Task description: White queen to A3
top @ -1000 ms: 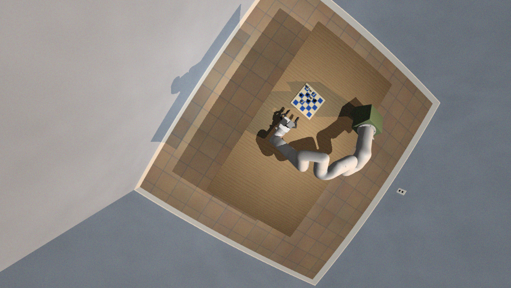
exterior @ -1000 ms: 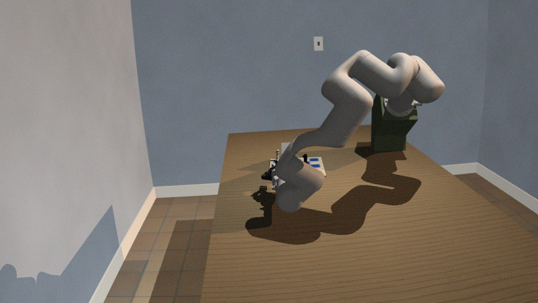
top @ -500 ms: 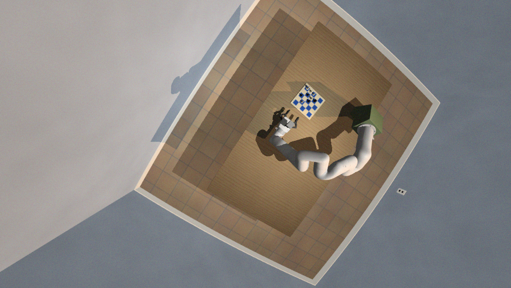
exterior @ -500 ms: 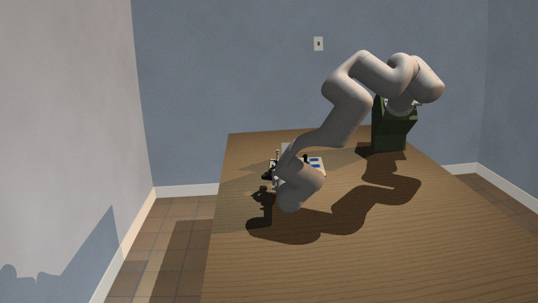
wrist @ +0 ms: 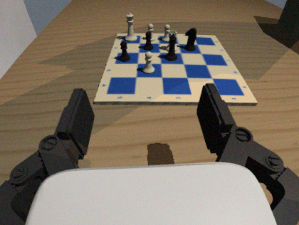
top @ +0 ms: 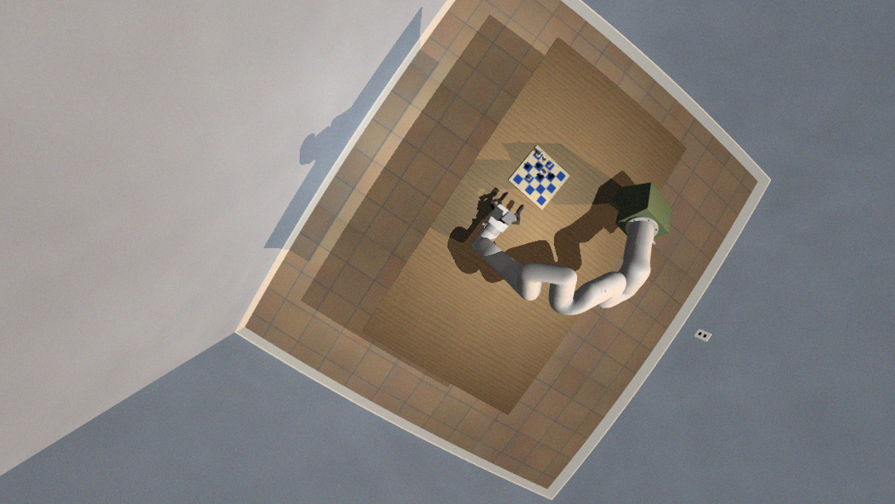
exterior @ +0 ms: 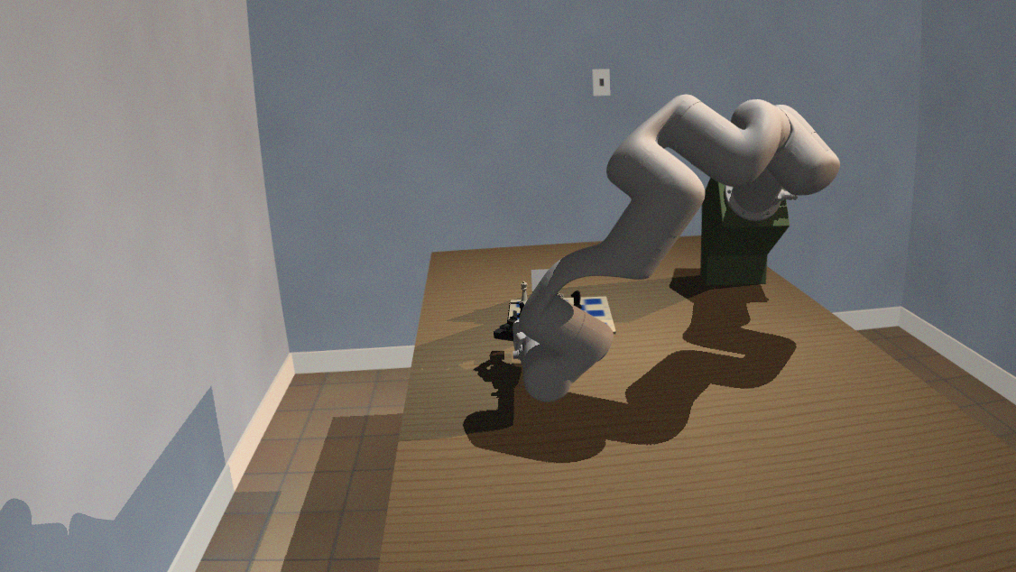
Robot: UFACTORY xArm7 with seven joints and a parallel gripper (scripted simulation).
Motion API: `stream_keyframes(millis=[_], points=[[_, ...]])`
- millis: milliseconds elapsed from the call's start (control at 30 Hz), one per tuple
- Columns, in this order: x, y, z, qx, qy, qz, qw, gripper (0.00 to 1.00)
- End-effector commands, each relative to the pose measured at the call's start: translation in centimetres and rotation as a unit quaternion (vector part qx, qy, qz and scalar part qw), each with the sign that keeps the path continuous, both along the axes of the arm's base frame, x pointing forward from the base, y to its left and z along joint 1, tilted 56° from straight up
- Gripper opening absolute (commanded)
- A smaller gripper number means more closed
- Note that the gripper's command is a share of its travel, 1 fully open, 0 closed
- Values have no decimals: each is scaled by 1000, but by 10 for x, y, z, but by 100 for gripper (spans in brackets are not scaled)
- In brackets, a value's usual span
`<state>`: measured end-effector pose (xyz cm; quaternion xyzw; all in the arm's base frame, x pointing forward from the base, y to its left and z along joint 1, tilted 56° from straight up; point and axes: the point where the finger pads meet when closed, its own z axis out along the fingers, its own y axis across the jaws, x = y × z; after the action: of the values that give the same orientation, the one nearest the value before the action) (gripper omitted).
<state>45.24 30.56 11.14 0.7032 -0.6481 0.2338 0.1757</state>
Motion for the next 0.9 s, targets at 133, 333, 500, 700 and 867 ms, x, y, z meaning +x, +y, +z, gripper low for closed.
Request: stream_keyframes(millis=[133, 333, 500, 700, 867], points=[[1, -1, 1, 0, -1, -2, 1000, 100], [1, -1, 1, 0, -1, -2, 1000, 100], [2, -2, 2, 0, -1, -2, 1000, 100], [3, -20, 15, 0, -1, -2, 1000, 100], [4, -36, 26, 0, -1, -2, 1000, 100]])
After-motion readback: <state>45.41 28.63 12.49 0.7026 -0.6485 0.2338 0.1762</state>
